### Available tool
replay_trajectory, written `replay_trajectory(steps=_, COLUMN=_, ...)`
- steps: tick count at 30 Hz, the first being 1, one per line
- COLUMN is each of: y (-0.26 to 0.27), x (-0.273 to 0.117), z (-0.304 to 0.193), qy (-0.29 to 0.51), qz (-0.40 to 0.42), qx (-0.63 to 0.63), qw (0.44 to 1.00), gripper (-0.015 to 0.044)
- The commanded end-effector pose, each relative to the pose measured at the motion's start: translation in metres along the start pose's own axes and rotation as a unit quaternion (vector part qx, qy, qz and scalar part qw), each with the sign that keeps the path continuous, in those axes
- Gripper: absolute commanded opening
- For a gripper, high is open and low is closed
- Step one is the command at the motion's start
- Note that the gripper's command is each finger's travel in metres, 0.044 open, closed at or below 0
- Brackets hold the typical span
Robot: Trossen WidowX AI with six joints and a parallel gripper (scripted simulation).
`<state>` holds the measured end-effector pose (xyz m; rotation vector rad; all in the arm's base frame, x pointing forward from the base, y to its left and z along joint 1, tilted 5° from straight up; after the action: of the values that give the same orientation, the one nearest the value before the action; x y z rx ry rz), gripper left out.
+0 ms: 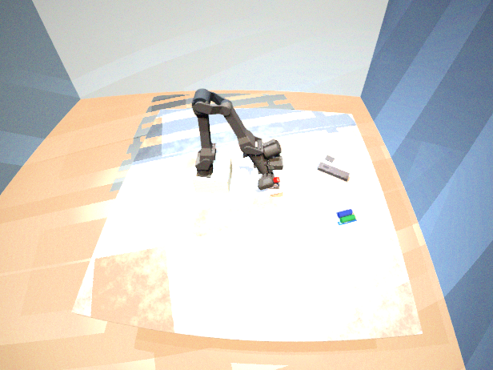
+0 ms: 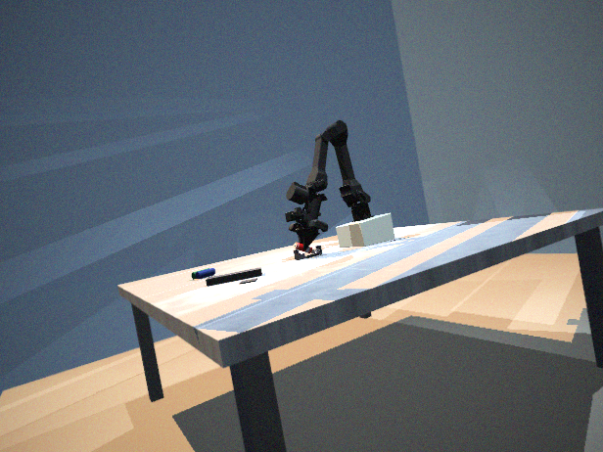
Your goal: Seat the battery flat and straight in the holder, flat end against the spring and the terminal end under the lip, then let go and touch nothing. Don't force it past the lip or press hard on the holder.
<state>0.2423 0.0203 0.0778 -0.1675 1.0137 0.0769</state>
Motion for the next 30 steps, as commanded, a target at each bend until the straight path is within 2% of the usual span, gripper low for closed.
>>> replay_trajectory(steps=1, y=0.0, x=0.001, z=-0.005, qy=-0.007, qz=-0.002, qx=-0.003, qw=1.0, gripper=0.0083)
replay_trajectory(steps=30, y=0.002, x=-0.005, z=-0.027, qy=-0.016, qz=0.001, qx=-0.003, qw=1.0, gripper=0.0083)
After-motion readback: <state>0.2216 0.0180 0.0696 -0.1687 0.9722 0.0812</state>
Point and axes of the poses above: the point midway between the two fingers, 35 mm back from their tips, its own x axis out along the fingers, its own y axis across the jaws, z = x × y, the point moved 10 cm from there along -x, back along the fingers, and after that the axes turned 9 degrees about -x, right-handed, at the moved point
